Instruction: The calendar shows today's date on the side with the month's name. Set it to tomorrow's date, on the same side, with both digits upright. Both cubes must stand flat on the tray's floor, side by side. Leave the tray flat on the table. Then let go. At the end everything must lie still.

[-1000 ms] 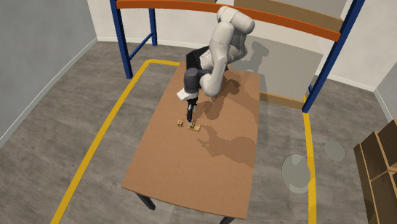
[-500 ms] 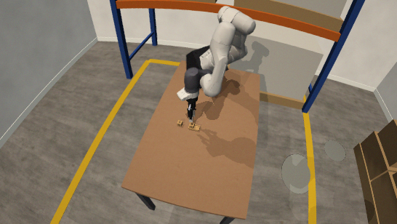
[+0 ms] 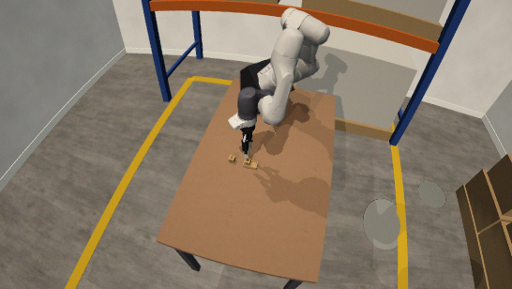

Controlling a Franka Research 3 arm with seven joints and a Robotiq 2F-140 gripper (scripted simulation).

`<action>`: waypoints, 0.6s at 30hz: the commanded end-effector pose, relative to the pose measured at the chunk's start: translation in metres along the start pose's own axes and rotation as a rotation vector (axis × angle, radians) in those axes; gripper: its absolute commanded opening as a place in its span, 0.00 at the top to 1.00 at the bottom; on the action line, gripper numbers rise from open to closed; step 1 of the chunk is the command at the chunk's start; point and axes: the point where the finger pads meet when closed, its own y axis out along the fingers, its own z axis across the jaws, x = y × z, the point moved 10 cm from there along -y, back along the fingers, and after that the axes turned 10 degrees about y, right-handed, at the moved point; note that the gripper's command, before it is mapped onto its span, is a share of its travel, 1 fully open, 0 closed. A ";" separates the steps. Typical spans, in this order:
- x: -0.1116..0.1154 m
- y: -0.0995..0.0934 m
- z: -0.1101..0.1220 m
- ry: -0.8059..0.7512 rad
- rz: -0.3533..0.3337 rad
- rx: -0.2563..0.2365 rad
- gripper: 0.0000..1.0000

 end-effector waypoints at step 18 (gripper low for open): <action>-0.001 0.007 0.000 0.009 0.002 -0.001 0.71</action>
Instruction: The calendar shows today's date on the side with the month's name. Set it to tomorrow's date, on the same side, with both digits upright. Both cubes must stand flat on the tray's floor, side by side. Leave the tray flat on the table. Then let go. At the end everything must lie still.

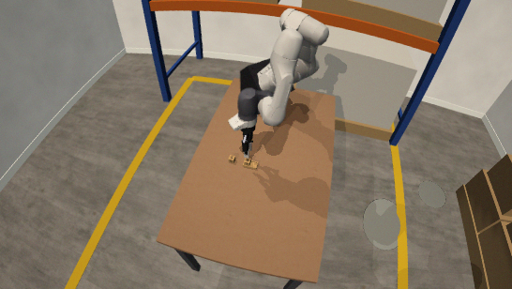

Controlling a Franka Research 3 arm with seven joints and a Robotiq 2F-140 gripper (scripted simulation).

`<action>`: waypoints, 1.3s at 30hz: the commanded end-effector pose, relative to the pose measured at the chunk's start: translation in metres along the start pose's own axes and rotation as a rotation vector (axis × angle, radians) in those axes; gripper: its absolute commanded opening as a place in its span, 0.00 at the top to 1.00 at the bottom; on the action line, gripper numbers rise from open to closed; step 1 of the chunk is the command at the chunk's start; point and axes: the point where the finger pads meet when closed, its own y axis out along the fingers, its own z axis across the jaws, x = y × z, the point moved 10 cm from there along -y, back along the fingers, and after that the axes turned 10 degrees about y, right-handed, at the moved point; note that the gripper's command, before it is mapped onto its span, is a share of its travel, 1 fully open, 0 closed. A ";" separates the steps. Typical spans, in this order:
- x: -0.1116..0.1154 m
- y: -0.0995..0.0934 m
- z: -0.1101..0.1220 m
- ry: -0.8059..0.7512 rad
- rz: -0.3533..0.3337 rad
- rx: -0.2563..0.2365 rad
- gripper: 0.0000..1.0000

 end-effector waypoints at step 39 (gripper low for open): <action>-0.001 0.044 -0.002 0.000 0.003 -0.006 0.71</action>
